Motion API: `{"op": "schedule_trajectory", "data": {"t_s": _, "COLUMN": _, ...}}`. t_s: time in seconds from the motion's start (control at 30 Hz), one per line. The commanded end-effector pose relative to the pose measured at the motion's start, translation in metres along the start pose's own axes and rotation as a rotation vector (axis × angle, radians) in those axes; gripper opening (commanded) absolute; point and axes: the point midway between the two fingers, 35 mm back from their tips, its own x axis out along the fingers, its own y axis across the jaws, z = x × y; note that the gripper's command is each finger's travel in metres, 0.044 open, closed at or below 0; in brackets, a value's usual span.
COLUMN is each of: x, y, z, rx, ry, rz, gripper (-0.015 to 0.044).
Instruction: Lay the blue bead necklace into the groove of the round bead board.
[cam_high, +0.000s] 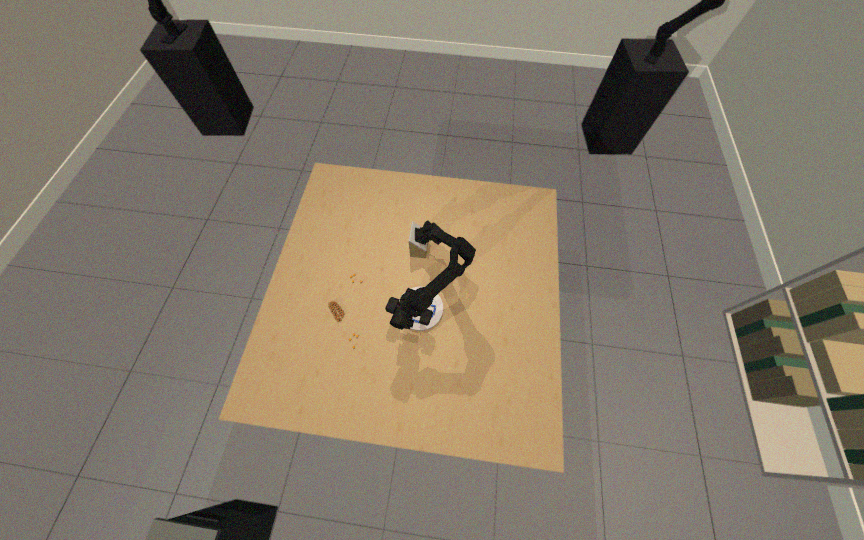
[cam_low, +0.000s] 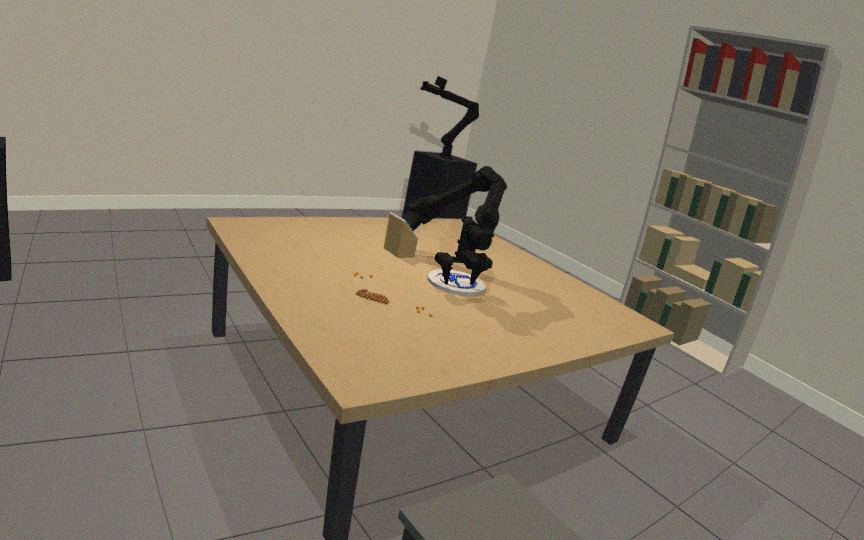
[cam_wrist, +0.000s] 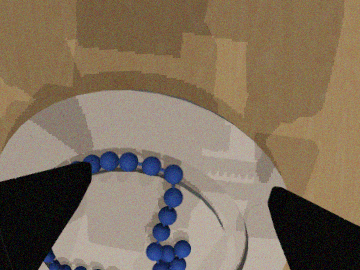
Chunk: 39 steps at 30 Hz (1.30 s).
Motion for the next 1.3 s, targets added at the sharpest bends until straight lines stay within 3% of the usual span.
{"op": "schedule_trajectory", "data": {"t_s": 0.0, "x": -0.001, "y": 0.000, "z": 0.000, "rx": -0.003, "ry": -0.001, "rz": -0.003, "gripper": 0.0440}}
{"op": "schedule_trajectory", "data": {"t_s": 0.23, "x": -0.032, "y": 0.003, "z": -0.010, "rx": 0.006, "ry": -0.001, "rz": -0.004, "gripper": 0.0256}}
{"op": "schedule_trajectory", "data": {"t_s": 0.4, "x": -0.029, "y": 0.003, "z": -0.010, "rx": 0.006, "ry": -0.001, "rz": -0.004, "gripper": 0.0125}}
{"op": "schedule_trajectory", "data": {"t_s": 1.27, "x": 0.005, "y": 0.003, "z": -0.010, "rx": 0.006, "ry": -0.001, "rz": -0.002, "gripper": 0.0120}}
